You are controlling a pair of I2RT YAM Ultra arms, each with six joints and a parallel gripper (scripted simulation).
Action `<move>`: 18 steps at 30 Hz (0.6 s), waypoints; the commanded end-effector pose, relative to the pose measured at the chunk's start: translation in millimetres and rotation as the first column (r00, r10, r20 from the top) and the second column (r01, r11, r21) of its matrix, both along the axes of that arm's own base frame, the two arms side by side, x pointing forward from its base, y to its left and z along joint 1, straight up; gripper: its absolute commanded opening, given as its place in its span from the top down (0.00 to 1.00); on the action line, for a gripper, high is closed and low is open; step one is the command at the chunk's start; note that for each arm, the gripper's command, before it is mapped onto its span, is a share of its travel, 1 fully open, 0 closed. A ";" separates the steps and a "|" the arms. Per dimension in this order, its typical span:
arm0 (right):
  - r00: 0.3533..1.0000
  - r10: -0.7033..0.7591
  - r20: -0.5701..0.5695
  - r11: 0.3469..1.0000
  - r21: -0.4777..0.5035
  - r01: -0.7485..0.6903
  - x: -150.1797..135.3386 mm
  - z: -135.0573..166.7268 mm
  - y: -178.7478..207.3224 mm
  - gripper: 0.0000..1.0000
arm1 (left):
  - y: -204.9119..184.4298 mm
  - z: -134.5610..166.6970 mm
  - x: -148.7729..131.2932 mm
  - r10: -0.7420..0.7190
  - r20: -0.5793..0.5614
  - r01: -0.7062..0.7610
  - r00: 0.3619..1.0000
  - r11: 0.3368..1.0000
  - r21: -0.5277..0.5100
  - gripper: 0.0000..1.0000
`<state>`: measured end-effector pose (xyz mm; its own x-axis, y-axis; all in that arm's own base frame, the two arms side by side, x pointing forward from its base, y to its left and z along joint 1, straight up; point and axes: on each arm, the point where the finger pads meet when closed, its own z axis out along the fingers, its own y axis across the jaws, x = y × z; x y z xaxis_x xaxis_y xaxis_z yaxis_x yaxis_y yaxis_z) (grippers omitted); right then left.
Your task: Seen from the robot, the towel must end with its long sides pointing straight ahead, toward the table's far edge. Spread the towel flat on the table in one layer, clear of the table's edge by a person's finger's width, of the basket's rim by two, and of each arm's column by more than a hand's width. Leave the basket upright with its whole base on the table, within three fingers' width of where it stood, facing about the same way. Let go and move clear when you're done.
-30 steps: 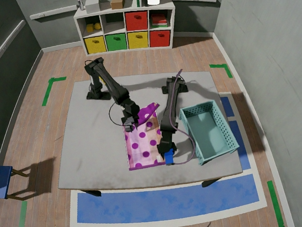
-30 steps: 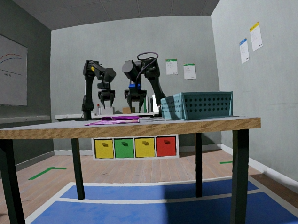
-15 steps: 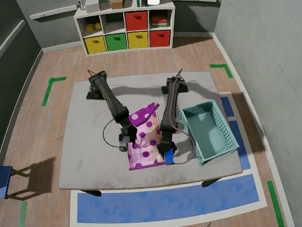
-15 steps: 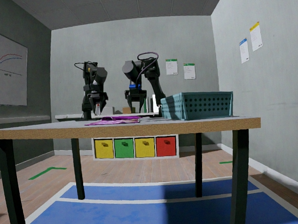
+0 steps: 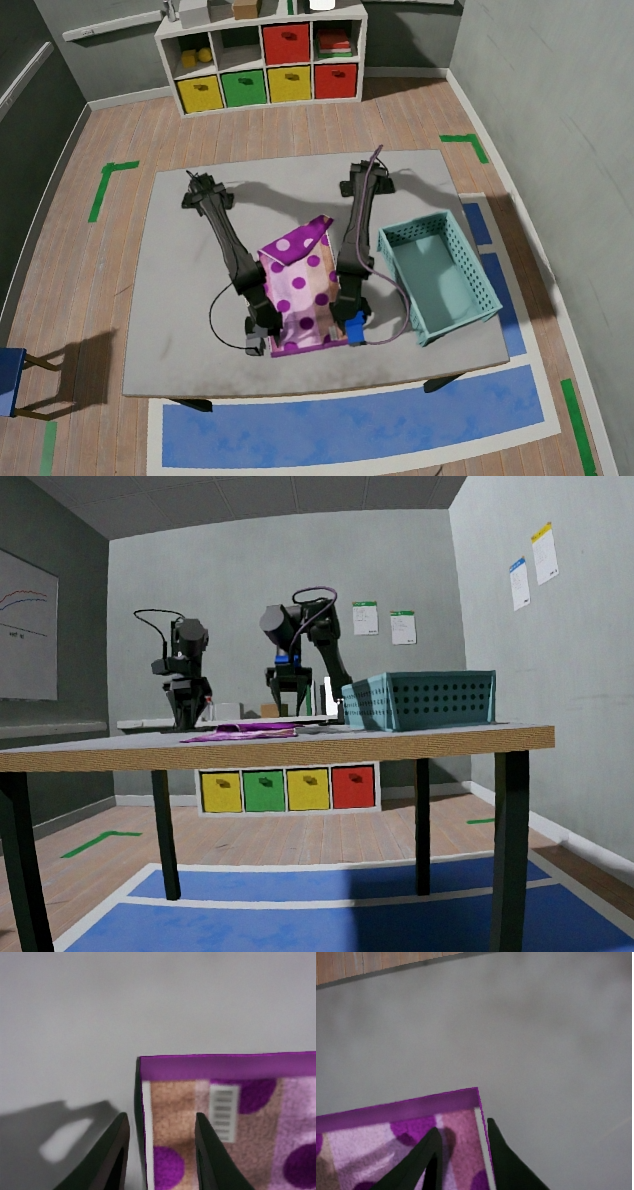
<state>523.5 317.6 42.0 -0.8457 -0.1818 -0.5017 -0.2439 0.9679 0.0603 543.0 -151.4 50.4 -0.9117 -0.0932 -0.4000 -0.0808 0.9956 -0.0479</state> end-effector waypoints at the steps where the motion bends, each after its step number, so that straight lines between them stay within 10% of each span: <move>1: 0.999 0.030 -0.023 0.999 -0.013 -0.031 -0.3 14.8 4.9 0.66 | 1.9 20.5 6.5 0.017 0.039 -0.016 0.999 1.000 -0.004 0.66; 18: 1.000 0.019 0.011 1.000 0.001 -0.019 3.5 36.5 2.2 0.66 | 1.9 20.5 6.5 0.017 0.039 -0.016 0.999 1.000 -0.004 0.66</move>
<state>519.3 317.7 41.6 -0.8636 -0.2120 -0.4573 -0.2590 0.9650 0.0417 543.0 -151.4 50.4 -0.9117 -0.0932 -0.4000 -0.0808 0.9956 -0.0479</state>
